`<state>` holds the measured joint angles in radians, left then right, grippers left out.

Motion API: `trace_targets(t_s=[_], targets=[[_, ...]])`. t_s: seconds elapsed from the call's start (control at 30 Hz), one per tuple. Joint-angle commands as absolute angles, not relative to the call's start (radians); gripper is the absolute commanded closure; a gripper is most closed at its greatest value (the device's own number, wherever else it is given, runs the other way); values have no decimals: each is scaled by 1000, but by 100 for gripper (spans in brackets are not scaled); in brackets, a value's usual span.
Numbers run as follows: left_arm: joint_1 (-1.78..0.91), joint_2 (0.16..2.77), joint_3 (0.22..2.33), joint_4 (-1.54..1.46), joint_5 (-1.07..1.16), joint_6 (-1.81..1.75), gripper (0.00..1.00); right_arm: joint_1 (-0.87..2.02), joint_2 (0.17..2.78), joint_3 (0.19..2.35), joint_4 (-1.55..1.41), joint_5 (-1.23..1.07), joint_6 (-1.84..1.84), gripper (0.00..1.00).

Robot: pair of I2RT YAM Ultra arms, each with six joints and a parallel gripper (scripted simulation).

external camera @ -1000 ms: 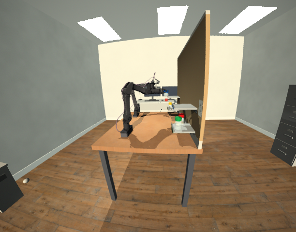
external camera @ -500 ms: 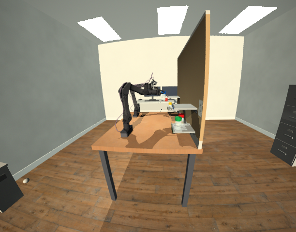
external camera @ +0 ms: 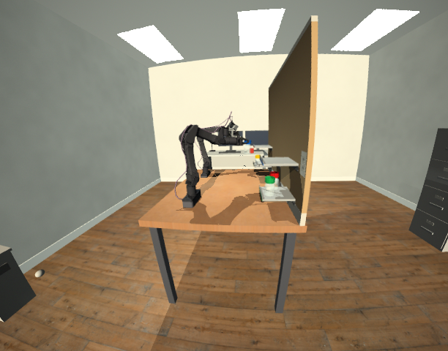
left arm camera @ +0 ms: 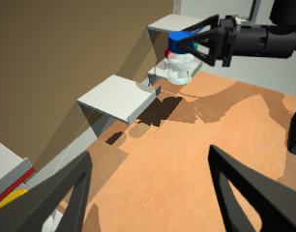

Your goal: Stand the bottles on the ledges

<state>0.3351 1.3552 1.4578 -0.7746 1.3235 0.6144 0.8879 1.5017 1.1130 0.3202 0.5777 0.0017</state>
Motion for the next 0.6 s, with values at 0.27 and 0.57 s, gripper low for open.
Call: trace_targets(t_s=[0.27, 0.57], targets=[[340, 1355, 1481, -797, 1348, 624, 13, 859, 1405, 1224, 149, 481, -14, 51], [340, 1355, 1481, -797, 1348, 624, 13, 564, 1202, 1124, 33, 109, -29, 51]])
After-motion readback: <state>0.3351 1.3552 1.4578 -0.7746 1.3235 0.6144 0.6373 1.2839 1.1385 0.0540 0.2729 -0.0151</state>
